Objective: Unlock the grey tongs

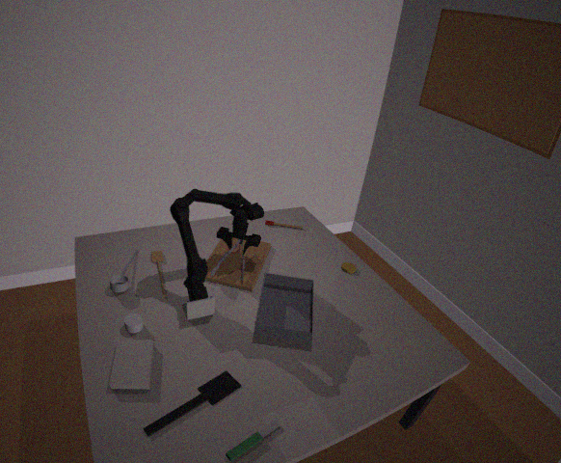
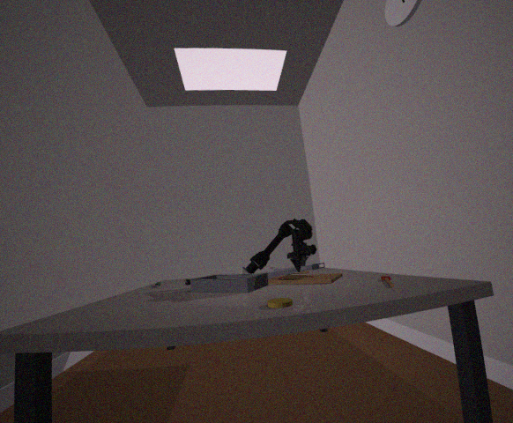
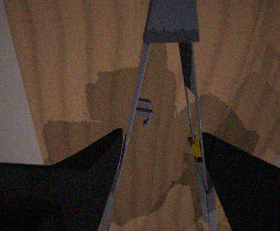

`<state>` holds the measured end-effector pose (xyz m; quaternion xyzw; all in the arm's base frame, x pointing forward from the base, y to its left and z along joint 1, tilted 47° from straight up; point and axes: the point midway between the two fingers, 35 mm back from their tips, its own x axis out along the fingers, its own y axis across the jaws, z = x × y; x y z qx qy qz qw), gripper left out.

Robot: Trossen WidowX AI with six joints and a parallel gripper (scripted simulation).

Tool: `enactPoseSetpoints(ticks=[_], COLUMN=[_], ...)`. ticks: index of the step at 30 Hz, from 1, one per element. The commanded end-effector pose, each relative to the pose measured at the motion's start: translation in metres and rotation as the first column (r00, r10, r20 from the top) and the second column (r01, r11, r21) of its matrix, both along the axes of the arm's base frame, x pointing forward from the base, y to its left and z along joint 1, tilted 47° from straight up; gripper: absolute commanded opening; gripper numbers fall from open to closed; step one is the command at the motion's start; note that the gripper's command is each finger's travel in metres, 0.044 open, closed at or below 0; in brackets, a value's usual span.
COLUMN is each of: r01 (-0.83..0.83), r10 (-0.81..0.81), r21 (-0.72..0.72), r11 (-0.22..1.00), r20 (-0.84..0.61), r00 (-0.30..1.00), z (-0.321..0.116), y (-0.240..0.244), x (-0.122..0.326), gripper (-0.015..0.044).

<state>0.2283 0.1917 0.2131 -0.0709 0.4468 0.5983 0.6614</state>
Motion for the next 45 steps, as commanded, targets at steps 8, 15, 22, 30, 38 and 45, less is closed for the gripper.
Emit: enactPoseSetpoints(ticks=[8, 15, 22, 30, 38, 45], r01=[0.008, 0.085, 0.133, 0.219, 0.281, 0.281], r10=[-0.008, -0.085, -0.132, -0.220, -0.288, -0.288], r21=[-0.001, 0.005, 0.017, 0.067, 0.104, 0.104], r11=[1.000, 0.996, 0.991, 0.973, 0.954, 0.954], r20=[-0.004, -0.034, -0.058, 0.006, 0.055, 0.055], r00=[1.000, 0.996, 0.990, 0.975, 0.956, 0.956], z=[0.008, 0.084, 0.122, 0.137, 0.147, 0.147], y=[0.000, -0.005, -0.019, -0.035, -0.047, -0.047], x=[-0.005, -0.070, -0.120, -0.119, -0.120, -0.120], gripper=[0.0440, 0.0440, 0.0440, 0.0440, 0.0440, 0.0440])
